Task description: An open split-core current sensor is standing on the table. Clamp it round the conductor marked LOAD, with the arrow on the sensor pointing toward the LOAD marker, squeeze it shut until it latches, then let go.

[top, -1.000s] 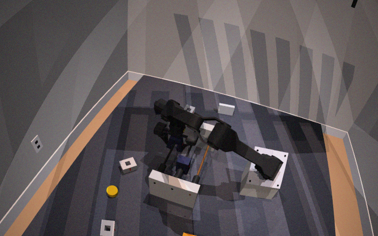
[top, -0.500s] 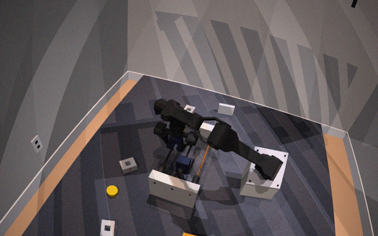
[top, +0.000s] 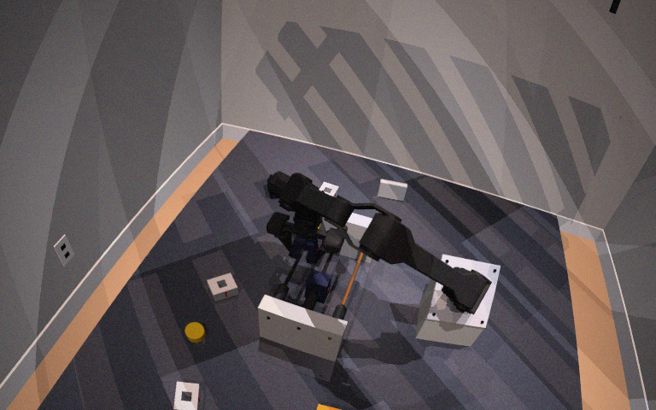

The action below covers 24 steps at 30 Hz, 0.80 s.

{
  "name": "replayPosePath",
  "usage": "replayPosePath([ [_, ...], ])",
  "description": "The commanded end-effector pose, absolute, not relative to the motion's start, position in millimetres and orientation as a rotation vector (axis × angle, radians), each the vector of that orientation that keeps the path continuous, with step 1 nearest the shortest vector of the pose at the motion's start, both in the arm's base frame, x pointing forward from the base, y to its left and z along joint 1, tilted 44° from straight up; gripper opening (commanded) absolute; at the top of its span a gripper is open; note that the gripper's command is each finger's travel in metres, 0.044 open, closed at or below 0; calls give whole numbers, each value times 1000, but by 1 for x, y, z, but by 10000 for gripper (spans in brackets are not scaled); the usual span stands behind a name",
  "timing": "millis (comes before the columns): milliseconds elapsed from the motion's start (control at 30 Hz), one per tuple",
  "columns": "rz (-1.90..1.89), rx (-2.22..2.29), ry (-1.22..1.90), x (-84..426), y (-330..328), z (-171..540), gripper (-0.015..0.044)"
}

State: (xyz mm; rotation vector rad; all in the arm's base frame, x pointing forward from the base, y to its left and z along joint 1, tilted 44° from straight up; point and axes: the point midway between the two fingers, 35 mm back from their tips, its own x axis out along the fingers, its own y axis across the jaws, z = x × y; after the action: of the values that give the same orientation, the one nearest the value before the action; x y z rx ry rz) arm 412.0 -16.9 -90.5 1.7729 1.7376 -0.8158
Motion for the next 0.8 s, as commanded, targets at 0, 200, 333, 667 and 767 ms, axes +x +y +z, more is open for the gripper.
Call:
replayPosePath([
  [0,-815,1772,1736,412,-17,-90,0],
  [200,-816,1773,1737,412,-17,-90,0],
  [333,-815,1776,1735,412,-19,-88,0],
  [667,-813,1785,1728,412,-27,-80,0],
  [767,-813,1785,1728,412,-27,-80,0],
])
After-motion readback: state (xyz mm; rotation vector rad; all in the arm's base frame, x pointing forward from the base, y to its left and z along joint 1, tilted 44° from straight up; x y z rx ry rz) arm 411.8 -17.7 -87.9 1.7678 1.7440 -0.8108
